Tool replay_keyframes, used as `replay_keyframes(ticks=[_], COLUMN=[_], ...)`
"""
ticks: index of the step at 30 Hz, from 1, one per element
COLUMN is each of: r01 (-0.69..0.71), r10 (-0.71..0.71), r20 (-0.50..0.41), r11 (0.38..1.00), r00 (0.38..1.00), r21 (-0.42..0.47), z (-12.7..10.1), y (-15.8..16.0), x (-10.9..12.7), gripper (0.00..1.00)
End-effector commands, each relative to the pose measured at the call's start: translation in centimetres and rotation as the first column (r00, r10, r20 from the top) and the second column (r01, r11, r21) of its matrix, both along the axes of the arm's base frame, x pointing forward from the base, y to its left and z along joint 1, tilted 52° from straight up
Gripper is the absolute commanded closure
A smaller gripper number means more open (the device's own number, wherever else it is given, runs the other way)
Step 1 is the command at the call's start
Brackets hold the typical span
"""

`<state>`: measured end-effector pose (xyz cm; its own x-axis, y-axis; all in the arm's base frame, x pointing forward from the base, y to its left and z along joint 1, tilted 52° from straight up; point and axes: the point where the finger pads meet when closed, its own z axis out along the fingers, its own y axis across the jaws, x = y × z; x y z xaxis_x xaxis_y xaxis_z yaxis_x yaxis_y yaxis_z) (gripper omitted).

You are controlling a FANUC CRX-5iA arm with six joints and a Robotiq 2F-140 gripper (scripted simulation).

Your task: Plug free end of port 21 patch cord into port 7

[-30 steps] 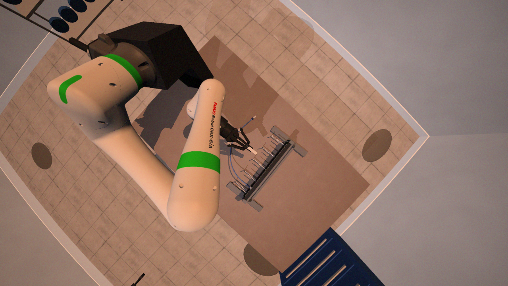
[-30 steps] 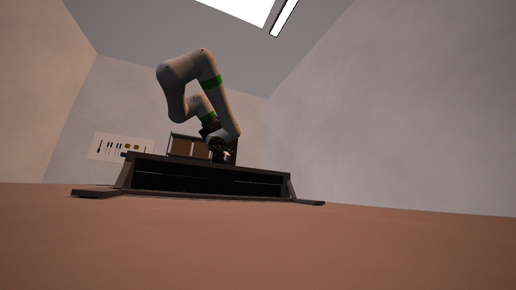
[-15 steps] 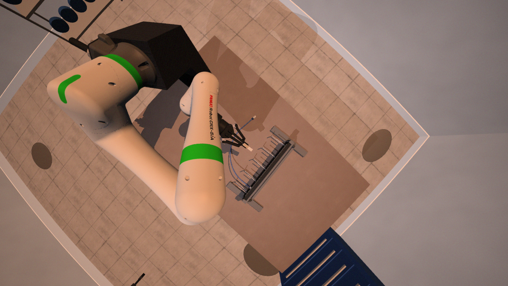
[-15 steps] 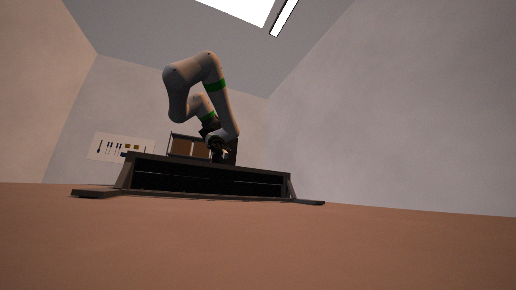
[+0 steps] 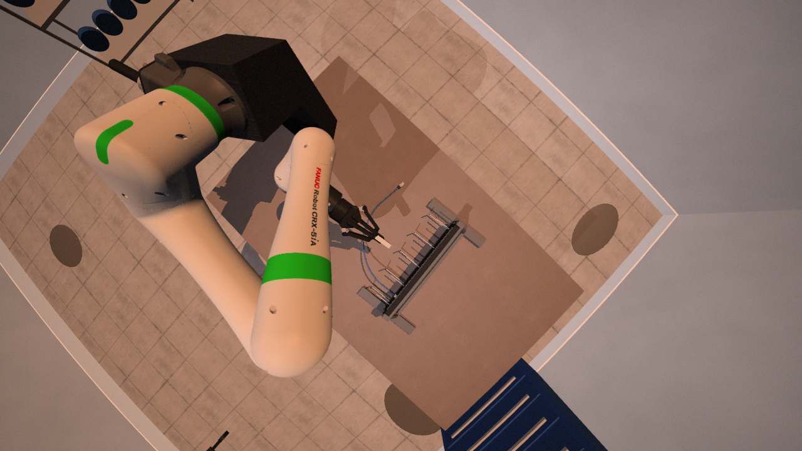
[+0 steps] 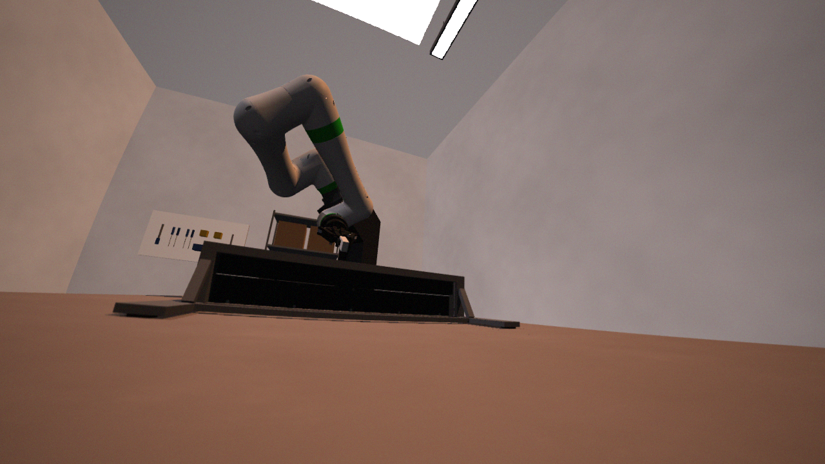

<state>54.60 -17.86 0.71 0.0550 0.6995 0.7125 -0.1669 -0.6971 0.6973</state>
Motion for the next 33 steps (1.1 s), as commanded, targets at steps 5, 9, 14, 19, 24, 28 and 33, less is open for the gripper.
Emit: replay_keyframes(ticks=[5, 9, 14, 19, 24, 28, 33], r01=[-0.004, -0.004, -0.004, -0.004, -0.004, -0.004, -0.004], r10=[0.004, 0.004, 0.004, 0.004, 0.004, 0.004, 0.004], r20=[-0.002, -0.002, -0.002, -0.002, -0.002, -0.002, -0.002], r11=[1.000, 1.000, 1.000, 1.000, 1.000, 1.000, 1.000], r00=[1.000, 1.000, 1.000, 1.000, 1.000, 1.000, 1.000], r21=[0.000, 0.000, 0.000, 0.000, 0.000, 0.000, 0.000], z=[2.2, 3.1, 3.8, 3.8, 3.8, 3.9, 4.2], y=[-2.2, -3.2, -3.8, -3.8, -3.9, -4.1, -4.5], x=[-0.5, -0.7, -0.8, -0.9, -0.6, 0.7, 3.4], gripper=[1.00, 1.00, 1.00, 1.00, 1.00, 1.00, 1.00])
